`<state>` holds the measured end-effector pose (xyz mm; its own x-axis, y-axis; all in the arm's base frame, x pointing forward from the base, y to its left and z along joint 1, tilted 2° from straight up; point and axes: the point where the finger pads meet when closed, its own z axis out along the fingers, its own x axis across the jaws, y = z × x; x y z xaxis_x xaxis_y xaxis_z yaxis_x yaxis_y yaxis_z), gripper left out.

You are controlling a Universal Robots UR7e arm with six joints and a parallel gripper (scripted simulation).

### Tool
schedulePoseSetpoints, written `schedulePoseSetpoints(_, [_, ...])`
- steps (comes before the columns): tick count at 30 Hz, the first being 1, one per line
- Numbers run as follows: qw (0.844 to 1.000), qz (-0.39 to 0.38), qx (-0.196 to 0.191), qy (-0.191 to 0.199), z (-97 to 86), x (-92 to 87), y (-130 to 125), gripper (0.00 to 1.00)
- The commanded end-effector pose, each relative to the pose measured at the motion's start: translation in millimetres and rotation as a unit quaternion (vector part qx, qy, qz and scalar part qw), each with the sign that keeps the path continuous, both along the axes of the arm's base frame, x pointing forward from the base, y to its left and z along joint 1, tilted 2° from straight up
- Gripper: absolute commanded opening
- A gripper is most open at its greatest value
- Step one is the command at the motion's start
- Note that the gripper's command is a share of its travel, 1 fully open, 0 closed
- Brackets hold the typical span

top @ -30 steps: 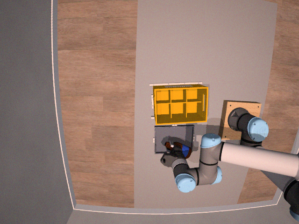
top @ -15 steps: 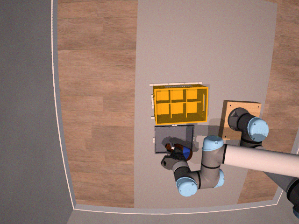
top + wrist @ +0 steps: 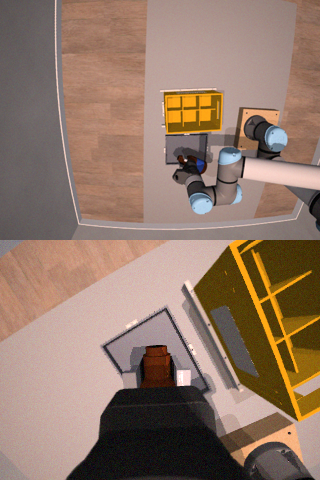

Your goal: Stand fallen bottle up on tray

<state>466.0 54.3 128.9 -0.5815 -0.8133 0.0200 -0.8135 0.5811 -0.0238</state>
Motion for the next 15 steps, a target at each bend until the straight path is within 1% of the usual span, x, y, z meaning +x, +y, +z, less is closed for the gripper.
schedulePoseSetpoints(1, [1.000,0.001,0.000,-0.002,9.4,1.2,1.2,0.00])
schedulePoseSetpoints(15, [1.000,0.001,0.000,-0.002,18.1,1.1,1.4,0.00])
